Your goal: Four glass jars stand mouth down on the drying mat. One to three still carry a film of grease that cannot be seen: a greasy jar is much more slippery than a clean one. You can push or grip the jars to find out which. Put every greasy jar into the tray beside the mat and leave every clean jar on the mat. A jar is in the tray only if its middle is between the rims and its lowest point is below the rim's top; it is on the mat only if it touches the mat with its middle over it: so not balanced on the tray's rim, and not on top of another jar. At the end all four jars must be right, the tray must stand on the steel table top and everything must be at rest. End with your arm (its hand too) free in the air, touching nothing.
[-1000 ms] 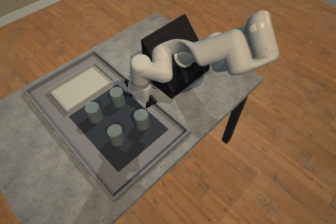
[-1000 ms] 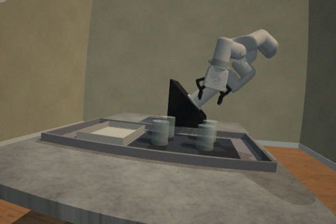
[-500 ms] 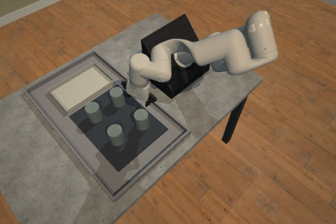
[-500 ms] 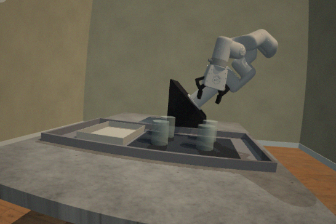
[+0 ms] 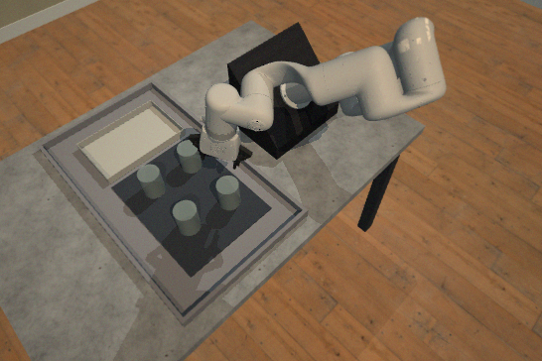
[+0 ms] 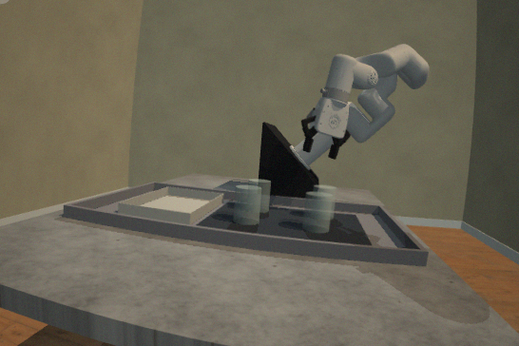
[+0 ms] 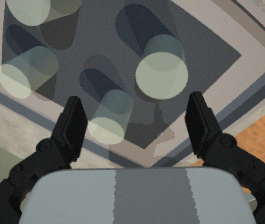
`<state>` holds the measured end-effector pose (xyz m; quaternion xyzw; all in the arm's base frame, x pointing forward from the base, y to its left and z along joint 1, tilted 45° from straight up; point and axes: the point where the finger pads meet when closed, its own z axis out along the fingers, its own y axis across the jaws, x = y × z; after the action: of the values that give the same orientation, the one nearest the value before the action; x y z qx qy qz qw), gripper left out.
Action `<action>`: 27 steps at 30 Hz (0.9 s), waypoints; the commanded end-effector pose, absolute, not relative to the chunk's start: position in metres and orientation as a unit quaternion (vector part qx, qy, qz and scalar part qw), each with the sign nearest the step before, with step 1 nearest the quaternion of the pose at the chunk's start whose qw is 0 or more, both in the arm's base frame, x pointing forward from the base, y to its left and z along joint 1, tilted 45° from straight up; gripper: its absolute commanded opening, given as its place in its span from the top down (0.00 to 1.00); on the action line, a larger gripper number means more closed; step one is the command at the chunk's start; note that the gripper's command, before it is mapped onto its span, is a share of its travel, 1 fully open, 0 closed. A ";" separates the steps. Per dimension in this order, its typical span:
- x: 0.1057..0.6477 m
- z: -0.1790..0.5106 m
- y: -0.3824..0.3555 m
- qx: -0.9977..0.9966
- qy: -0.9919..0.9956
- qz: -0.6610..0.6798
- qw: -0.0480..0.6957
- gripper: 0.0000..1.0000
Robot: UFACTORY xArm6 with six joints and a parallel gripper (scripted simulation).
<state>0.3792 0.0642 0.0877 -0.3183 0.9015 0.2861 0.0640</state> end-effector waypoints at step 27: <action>0.396 0.085 0.052 -0.490 0.819 0.265 0.141 0.00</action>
<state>0.3940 0.0526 0.0845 -0.4835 0.8228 0.2663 0.1357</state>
